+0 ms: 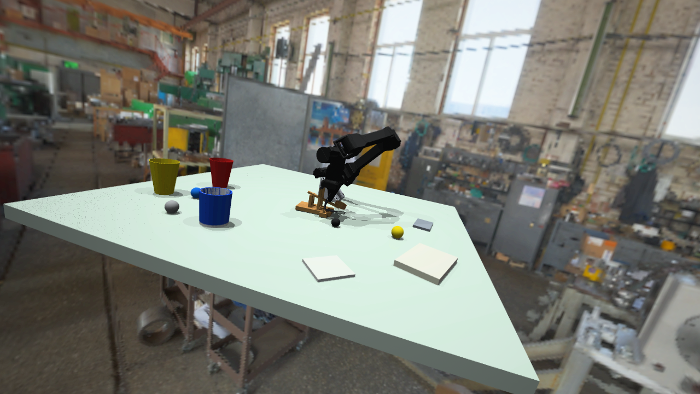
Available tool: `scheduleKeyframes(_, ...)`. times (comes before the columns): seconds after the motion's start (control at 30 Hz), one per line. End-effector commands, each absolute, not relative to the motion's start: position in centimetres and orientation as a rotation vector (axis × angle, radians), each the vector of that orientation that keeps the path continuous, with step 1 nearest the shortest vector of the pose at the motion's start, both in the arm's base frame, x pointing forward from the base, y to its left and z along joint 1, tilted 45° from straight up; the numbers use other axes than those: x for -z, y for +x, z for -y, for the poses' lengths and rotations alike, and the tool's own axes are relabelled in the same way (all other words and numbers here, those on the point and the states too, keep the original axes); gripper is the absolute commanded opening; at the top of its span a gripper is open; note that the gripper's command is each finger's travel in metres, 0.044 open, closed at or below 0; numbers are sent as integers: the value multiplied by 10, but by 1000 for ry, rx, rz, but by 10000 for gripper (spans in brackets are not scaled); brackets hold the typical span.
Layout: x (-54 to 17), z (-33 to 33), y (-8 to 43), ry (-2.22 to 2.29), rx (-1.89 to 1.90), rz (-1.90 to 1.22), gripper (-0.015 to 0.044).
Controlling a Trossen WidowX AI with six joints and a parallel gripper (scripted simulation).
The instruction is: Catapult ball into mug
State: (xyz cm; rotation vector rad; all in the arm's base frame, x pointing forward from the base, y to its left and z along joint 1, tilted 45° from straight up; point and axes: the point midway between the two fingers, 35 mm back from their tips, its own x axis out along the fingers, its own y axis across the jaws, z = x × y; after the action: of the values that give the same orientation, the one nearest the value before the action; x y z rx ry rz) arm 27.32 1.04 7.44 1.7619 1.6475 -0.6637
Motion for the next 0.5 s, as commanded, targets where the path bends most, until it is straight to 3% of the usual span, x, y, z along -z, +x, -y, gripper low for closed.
scheduleKeyframes(0.0, -75, -10, 273, 1761, 662, -1648, 0)
scheduleKeyframes(0.23, -75, -10, 273, 1761, 662, -1648, 0)
scheduleKeyframes(0.4, -125, -9, 264, 1775, 645, -1673, 131)
scheduleKeyframes(0.47, -103, -9, 266, 1772, 674, -1676, 184)
